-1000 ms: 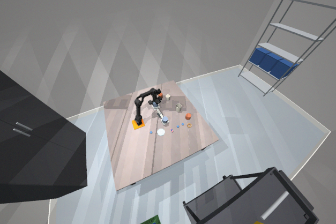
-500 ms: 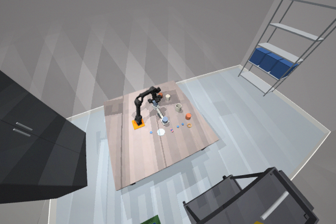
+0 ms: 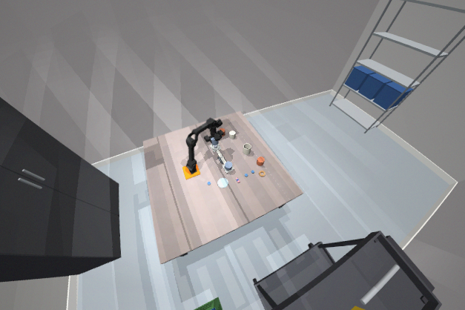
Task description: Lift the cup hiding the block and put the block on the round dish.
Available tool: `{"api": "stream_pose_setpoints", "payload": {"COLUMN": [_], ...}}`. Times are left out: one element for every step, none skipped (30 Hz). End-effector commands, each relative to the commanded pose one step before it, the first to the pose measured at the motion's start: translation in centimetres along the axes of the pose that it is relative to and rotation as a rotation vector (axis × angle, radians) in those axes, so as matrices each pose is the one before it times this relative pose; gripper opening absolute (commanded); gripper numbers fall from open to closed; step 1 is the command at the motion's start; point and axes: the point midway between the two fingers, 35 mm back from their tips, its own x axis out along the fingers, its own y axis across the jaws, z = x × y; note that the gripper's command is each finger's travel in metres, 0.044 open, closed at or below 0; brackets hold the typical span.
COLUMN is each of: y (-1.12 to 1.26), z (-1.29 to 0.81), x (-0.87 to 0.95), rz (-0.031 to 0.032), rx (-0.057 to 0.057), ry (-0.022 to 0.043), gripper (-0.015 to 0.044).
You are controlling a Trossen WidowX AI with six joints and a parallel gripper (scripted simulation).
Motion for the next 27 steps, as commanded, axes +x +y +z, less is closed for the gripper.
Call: {"api": "stream_pose_setpoints", "payload": {"y": [0.036, -0.022, -0.023, -0.023, -0.024, -0.024, -0.025, -0.026, -0.026, -0.027, -0.028, -0.028, -0.029, -0.029, -0.03, -0.031, -0.02, -0.014, -0.028, 0.0, 0.0, 0.0, 0.0, 0.0, 0.0, 0.0, 0.0], "z": [-0.058, 0.008, 0.008, 0.008, 0.008, 0.009, 0.009, 0.009, 0.009, 0.009, 0.01, 0.01, 0.01, 0.01, 0.011, 0.011, 0.007, 0.005, 0.056, 0.0, 0.0, 0.0, 0.0, 0.0, 0.0, 0.0, 0.0], "x": [-0.739, -0.13, -0.13, -0.13, -0.13, -0.13, -0.13, -0.13, -0.129, -0.129, -0.129, -0.129, -0.129, -0.129, -0.128, -0.128, -0.084, -0.058, 0.51, 0.0, 0.0, 0.0, 0.0, 0.0, 0.0, 0.0, 0.0], "rz": [0.00748, 0.00001, 0.00001, 0.00001, 0.00001, 0.00001, 0.00001, 0.00001, 0.00001, 0.00001, 0.00001, 0.00001, 0.0, 0.0, 0.0, 0.0, 0.0, 0.0, -0.00703, 0.0, 0.0, 0.0, 0.0, 0.0, 0.0, 0.0, 0.0], "rx": [0.0049, 0.0, 0.0, 0.0, 0.0, 0.0, 0.0, 0.0, 0.0, 0.0, 0.0, 0.0, 0.0, 0.0, 0.0, 0.0, 0.0, 0.0, -0.0049, 0.0, 0.0, 0.0, 0.0, 0.0, 0.0, 0.0, 0.0], "ry": [0.00564, 0.0, 0.0, 0.0, 0.0, 0.0, 0.0, 0.0, 0.0, 0.0, 0.0, 0.0, 0.0, 0.0, 0.0, 0.0, 0.0, 0.0, -0.00548, 0.0, 0.0, 0.0, 0.0, 0.0, 0.0, 0.0, 0.0], "gripper": [0.0, 0.0, 0.0, 0.0, 0.0, 0.0, 0.0, 0.0, 0.0, 0.0, 0.0, 0.0, 0.0, 0.0, 0.0, 0.0, 0.0, 0.0, 0.0, 0.0, 0.0, 0.0, 0.0, 0.0, 0.0, 0.0, 0.0]}}
